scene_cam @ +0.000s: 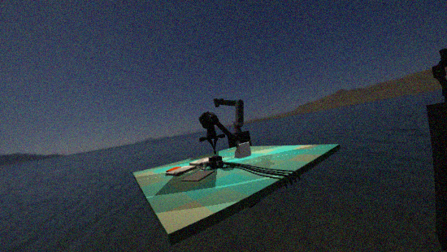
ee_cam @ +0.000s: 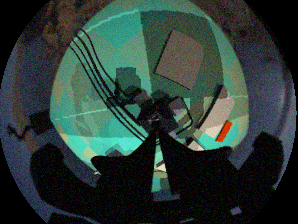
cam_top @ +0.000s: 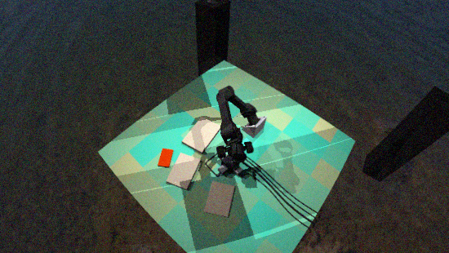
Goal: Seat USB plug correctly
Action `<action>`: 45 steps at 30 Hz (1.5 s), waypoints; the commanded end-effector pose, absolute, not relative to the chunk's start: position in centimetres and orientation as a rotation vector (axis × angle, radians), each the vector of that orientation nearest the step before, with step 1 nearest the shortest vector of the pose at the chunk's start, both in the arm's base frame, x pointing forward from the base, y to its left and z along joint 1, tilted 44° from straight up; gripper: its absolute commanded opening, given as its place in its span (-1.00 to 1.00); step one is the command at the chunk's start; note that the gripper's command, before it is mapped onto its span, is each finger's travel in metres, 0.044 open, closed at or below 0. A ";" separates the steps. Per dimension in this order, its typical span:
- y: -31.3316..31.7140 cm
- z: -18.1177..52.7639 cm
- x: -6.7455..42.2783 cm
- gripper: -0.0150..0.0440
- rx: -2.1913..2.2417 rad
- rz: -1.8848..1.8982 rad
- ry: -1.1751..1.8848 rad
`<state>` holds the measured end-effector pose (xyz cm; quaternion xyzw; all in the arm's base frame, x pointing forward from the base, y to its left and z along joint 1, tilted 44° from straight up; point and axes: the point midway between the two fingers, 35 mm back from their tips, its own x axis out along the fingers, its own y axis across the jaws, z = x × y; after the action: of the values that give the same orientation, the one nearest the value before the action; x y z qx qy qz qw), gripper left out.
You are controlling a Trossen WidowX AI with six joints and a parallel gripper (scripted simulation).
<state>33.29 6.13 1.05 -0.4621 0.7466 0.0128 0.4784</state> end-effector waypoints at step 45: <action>6.0 1.0 33.3 -0.49 -1.493 0.565 1.857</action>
<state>33.33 6.03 1.04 -0.5747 0.7132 0.2144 0.3393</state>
